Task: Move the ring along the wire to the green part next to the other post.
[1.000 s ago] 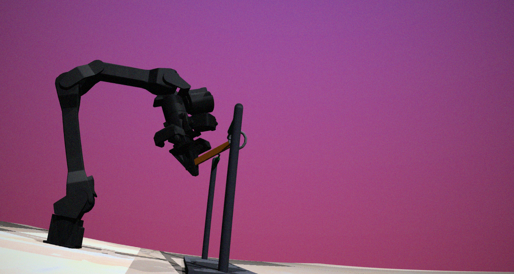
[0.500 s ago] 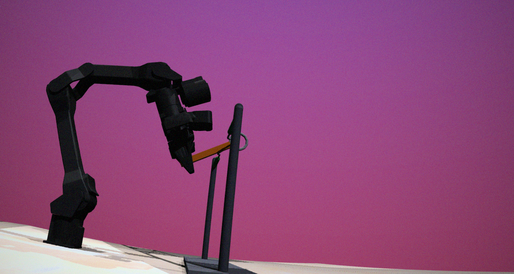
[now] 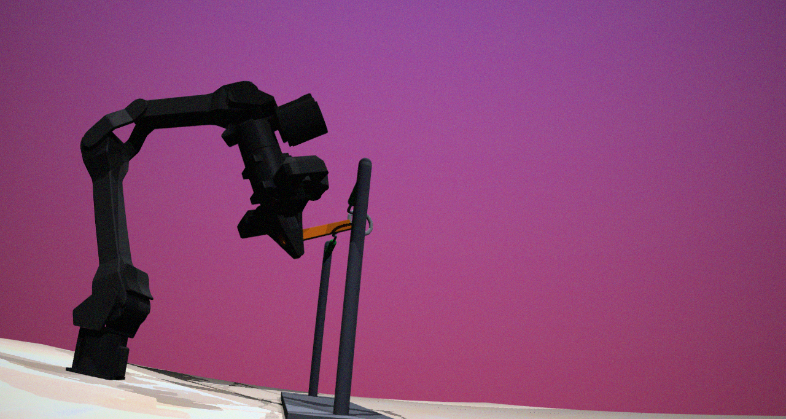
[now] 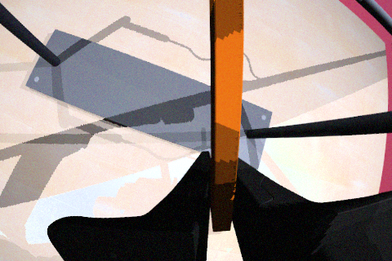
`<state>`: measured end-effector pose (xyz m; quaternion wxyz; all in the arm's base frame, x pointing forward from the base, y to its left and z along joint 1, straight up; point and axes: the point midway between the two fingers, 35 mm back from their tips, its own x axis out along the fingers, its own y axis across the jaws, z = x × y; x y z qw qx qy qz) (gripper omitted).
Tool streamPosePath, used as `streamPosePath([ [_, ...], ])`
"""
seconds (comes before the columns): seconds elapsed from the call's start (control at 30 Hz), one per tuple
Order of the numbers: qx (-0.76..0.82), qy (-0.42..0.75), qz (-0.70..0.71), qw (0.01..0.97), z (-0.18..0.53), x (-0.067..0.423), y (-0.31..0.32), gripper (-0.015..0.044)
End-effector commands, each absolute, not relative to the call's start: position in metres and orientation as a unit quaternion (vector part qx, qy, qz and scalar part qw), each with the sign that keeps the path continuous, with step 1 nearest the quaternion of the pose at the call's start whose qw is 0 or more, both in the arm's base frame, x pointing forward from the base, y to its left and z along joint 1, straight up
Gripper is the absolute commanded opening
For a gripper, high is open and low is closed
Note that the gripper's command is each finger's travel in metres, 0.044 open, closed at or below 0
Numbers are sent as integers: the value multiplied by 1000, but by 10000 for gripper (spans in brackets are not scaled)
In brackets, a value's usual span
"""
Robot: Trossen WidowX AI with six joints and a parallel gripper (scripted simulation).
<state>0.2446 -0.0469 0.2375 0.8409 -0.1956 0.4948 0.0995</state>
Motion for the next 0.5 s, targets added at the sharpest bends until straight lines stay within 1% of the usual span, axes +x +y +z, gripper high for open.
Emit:
streamPosePath([
  [0.0,-244,481,131,832,242,250,-56,-150],
  [0.47,-355,454,209,790,248,261,-74,-150],
])
